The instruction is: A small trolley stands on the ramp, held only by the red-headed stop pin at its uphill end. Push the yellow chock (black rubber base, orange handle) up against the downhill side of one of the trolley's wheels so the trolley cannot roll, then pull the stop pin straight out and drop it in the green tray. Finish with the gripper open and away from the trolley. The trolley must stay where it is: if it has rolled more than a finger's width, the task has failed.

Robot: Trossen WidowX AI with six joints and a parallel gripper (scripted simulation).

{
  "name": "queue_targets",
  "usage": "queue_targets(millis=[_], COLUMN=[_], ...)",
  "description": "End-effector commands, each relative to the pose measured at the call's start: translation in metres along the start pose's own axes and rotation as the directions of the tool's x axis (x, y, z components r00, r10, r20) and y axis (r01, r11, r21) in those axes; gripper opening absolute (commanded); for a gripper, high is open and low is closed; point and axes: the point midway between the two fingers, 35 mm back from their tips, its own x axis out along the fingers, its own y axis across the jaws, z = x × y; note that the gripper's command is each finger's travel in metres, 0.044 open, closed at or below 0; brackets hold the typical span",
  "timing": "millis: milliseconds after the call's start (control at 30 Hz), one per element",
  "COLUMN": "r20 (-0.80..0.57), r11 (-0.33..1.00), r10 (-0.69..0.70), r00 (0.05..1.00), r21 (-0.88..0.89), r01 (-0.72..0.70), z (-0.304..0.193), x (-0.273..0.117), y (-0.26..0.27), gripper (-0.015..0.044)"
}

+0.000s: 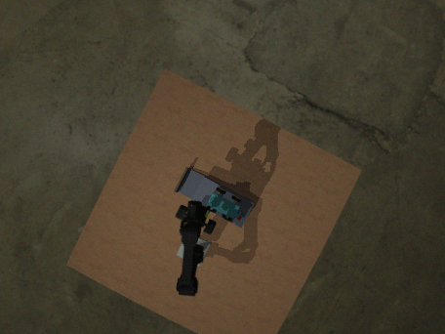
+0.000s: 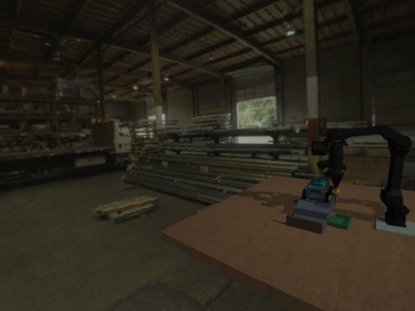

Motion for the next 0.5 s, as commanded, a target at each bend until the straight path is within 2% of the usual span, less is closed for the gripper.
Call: queue_targets(millis=[0, 333, 467], r20=[-0.004, -0.004, -0.006], r11=[1.000, 1.000, 0.997], r10=[0.003, 0.001, -0.072], r00=[1.000, 1.000, 0.997], r21=[0.005, 0.005, 0.005], r01=[-0.003, -0.001, 0.072], z=[0.004, 0.012, 0.012], x=[0.002, 0.006, 0.007], y=[0.017, 0.053, 0.057], gripper=[0.0000, 0.0000, 0.0000])
